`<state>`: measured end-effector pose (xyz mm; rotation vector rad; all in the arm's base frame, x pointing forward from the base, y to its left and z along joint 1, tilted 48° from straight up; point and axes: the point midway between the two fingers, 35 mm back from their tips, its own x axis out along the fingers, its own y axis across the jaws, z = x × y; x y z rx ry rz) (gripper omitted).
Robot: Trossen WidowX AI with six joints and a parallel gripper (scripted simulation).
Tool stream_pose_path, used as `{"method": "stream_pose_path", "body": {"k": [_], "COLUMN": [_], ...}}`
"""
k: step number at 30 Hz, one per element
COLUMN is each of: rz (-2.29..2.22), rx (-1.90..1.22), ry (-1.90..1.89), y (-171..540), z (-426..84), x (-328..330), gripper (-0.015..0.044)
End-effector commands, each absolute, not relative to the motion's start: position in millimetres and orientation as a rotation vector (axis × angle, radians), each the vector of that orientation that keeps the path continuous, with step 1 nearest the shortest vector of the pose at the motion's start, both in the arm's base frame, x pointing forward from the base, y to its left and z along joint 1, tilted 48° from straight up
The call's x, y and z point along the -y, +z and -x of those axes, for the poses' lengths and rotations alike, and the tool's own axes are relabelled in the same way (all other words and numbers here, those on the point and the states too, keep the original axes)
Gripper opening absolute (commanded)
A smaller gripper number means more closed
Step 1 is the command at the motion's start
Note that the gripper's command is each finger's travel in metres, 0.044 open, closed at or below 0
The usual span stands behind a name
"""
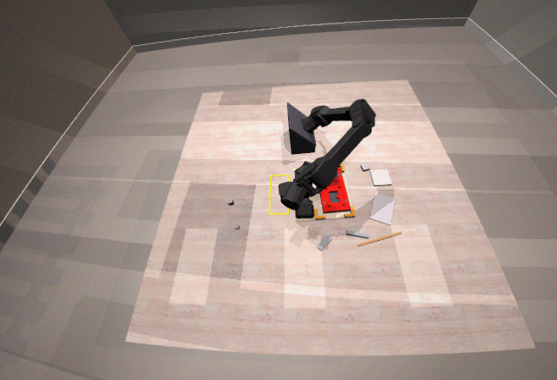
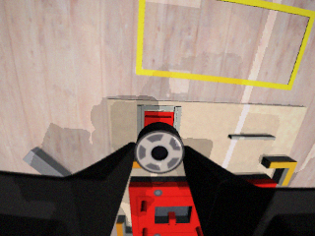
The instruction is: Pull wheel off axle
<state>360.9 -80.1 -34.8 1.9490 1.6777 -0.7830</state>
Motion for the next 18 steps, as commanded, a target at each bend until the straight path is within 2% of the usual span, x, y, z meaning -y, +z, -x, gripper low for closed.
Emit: {"method": "stream_pose_path", "body": {"k": [1,18], "rz": [-1.942,-1.944], "rx": [-1.673,-1.672], "ry": [-0.781,-0.782], "y": [-33.0,-29.3], "z": [-361.1,-360.4], "x": [82.8,87.0], "gripper": [0.0000,0.0000]}}
